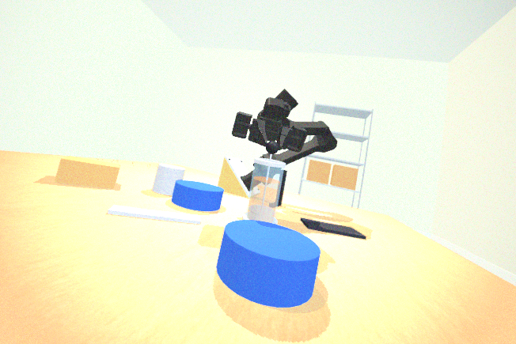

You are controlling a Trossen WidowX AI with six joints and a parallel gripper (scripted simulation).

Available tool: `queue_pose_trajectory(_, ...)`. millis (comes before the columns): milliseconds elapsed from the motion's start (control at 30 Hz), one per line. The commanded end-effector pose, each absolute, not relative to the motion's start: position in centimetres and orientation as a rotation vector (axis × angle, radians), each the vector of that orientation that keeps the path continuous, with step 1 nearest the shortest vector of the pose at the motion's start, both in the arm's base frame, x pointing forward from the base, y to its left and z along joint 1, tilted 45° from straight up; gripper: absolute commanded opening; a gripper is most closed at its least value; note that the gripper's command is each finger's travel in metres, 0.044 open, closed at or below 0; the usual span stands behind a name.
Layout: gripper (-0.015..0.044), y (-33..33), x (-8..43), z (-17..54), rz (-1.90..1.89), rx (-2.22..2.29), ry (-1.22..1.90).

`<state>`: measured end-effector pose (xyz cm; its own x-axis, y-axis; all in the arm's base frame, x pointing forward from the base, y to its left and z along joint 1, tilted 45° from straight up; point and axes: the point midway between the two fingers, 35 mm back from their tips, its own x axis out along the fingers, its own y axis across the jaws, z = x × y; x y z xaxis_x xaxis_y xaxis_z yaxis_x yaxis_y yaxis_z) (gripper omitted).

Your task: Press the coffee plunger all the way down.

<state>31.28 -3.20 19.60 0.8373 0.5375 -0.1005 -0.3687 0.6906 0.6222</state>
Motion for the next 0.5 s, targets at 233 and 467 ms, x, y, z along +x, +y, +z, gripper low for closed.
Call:
queue_pose_trajectory(233,0.0198,-3.18,31.28,19.59,0.514,0.628,0.287)
queue_pose_trajectory(467,0.0381,-3.18,31.28,19.59,0.514,0.628,0.287)
